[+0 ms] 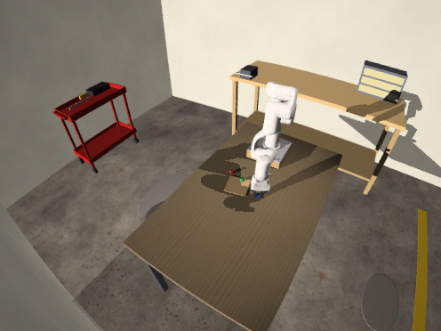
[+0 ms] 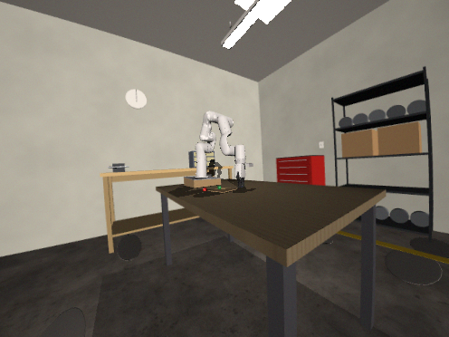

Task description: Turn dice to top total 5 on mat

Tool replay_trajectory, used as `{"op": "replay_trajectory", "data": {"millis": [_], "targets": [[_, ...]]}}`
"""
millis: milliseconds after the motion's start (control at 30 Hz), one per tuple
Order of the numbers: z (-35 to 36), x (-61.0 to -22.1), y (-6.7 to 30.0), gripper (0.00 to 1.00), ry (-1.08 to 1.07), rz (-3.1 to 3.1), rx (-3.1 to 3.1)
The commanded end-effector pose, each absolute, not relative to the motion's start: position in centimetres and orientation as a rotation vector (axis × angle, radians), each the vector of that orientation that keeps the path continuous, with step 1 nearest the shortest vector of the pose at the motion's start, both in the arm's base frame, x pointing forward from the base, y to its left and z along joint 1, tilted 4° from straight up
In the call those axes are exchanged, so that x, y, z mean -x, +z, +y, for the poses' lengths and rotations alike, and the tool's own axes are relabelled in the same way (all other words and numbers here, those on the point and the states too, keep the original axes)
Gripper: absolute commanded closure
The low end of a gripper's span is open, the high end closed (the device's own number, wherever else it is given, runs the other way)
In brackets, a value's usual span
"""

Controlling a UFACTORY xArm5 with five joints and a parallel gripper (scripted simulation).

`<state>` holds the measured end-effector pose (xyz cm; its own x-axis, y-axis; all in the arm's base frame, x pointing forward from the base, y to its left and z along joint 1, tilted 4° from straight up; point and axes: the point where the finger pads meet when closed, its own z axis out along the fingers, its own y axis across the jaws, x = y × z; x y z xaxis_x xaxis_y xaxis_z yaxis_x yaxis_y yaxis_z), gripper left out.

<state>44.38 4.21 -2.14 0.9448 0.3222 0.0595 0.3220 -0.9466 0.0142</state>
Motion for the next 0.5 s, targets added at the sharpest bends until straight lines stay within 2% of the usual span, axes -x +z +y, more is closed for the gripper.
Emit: {"op": "replay_trajectory", "data": {"millis": [0, 133, 167, 467], "targets": [[4.22, -44.52, -2.03, 0.64, 0.101, 0.512, -3.093], [4.22, -44.52, -2.03, 0.64, 0.101, 0.512, -3.093], [4.22, -44.52, -2.03, 0.85, 0.101, 0.512, -3.093], [4.22, -44.52, -2.03, 0.85, 0.101, 0.512, -3.093]]}}
